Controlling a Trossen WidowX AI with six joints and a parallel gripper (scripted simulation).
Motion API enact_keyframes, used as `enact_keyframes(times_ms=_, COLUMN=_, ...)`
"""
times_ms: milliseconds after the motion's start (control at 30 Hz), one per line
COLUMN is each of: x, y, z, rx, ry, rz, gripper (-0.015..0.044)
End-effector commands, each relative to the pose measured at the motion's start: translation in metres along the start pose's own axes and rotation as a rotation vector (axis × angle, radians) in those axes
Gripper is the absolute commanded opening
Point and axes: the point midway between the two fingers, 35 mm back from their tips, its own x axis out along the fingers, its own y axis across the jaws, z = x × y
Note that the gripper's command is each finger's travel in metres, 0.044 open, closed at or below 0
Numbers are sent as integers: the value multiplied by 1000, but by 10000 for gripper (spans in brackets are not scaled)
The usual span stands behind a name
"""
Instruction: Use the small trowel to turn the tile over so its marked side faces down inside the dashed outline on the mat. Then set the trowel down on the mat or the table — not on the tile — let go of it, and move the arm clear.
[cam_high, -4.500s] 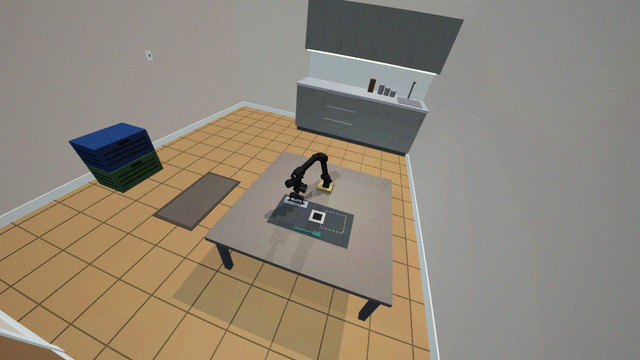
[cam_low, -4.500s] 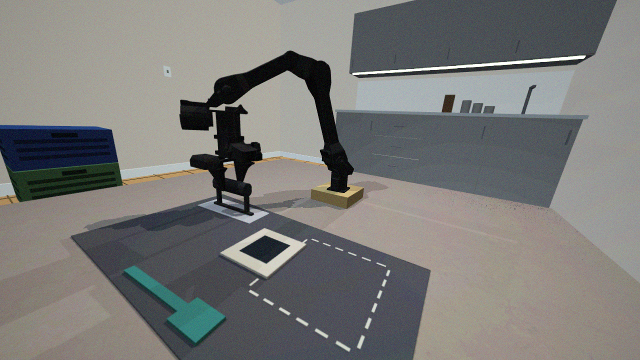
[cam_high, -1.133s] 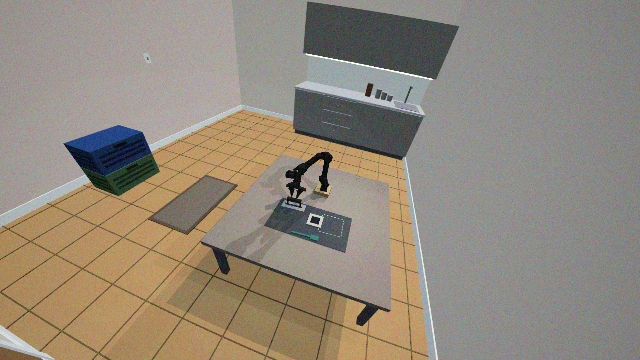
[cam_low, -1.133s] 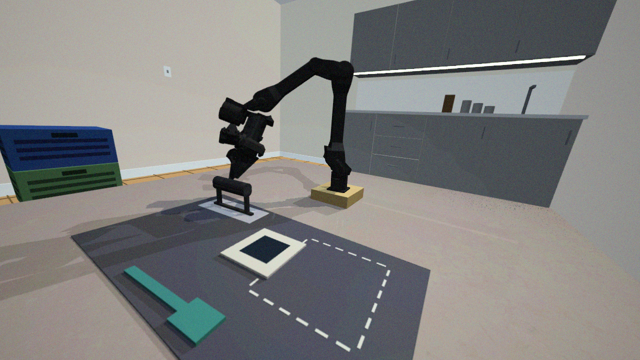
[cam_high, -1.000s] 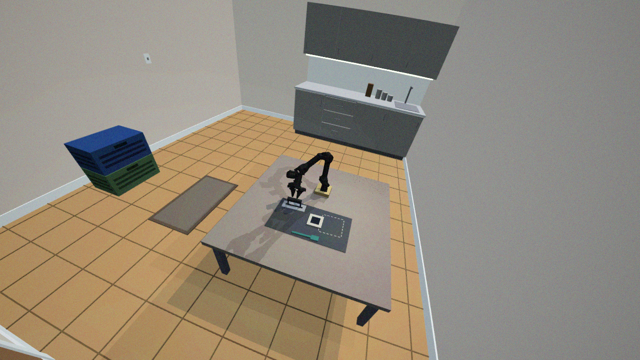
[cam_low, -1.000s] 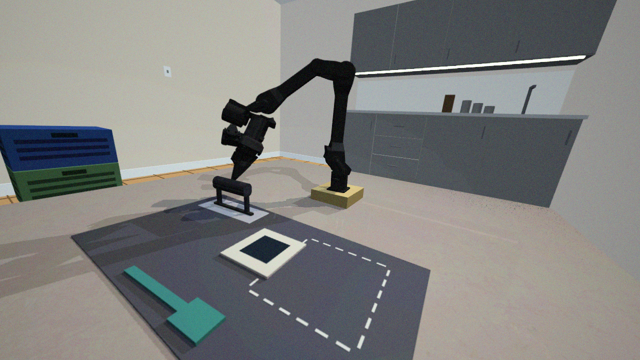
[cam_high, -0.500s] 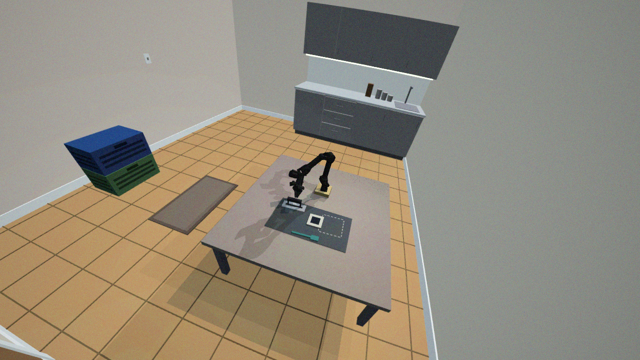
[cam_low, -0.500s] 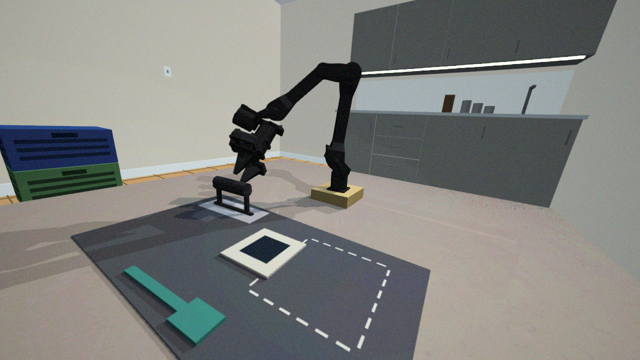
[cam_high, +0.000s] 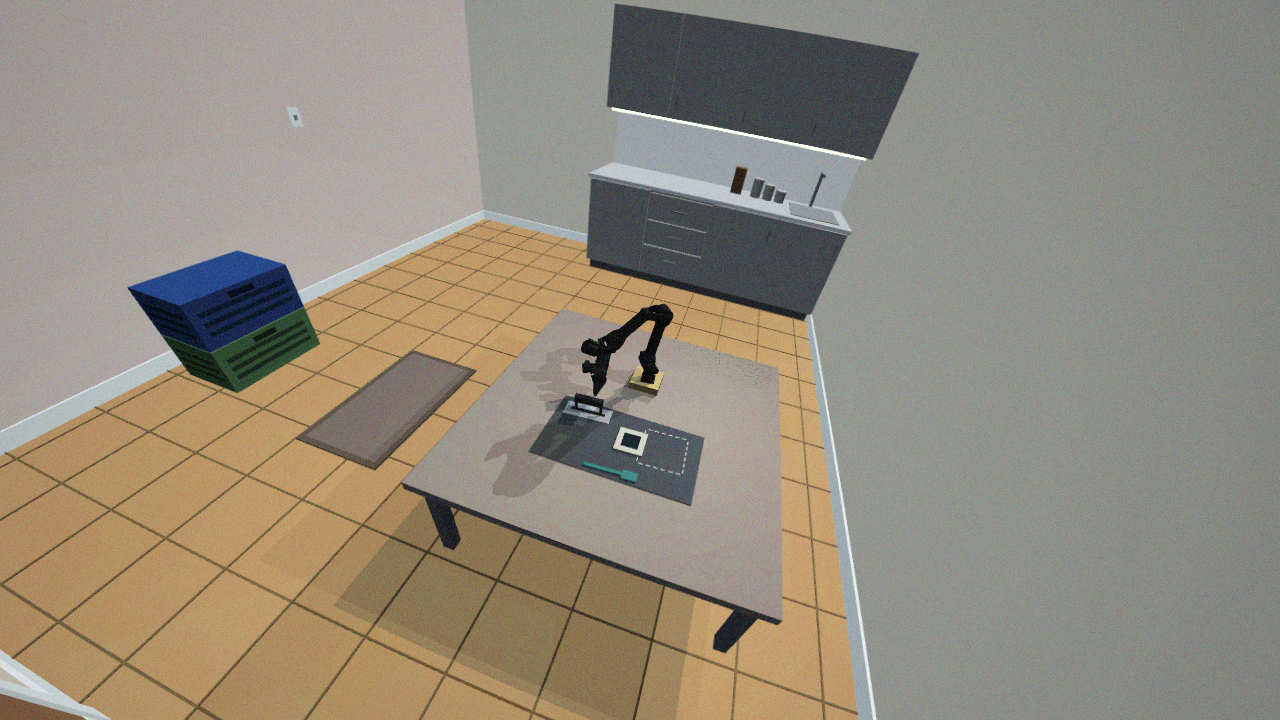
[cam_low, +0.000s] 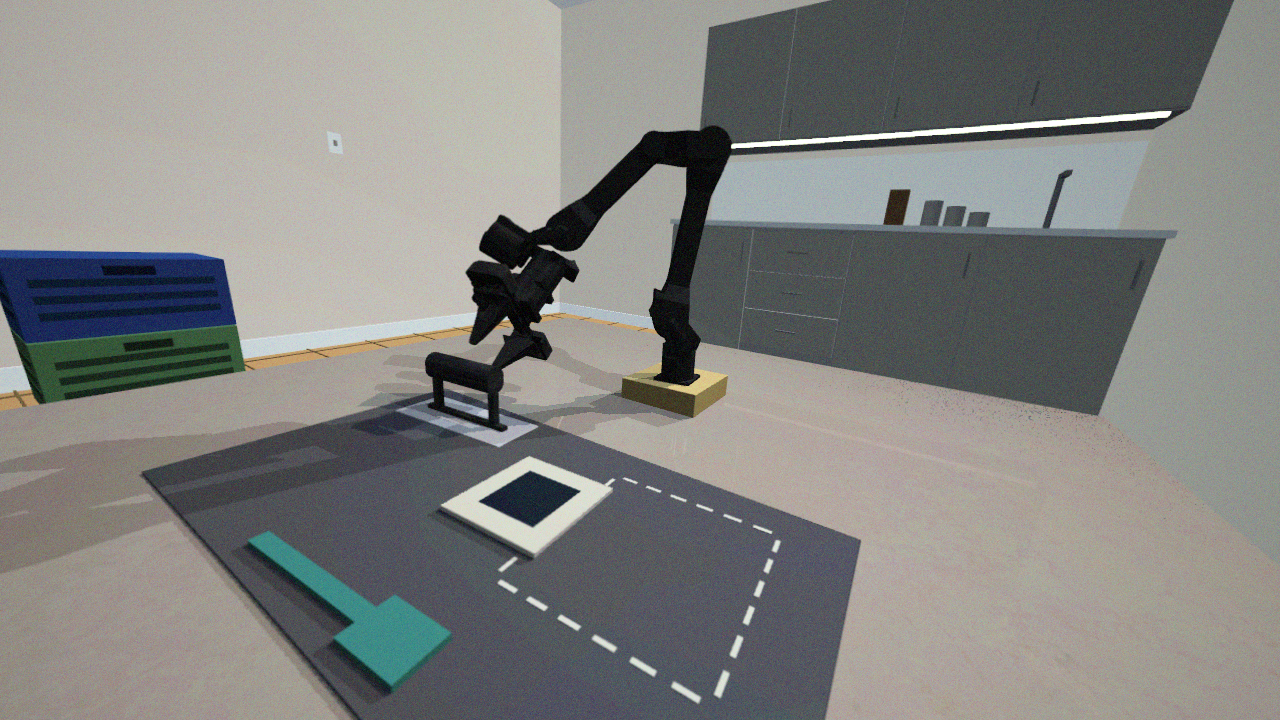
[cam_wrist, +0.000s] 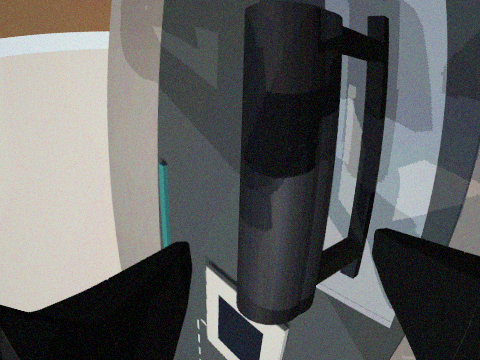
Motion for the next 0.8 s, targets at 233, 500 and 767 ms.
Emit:
enact_keyframes(times_ms=233, x=14, y=-2, z=0, rx=30, ry=-1, rz=-2, gripper=300)
enact_keyframes(times_ms=500, x=27, y=-2, z=0, rx=46, ry=-9, rz=-7, gripper=300)
enact_keyframes(times_ms=767, x=40, y=-2, z=0, rx=62, ry=-17, rz=-10, gripper=300)
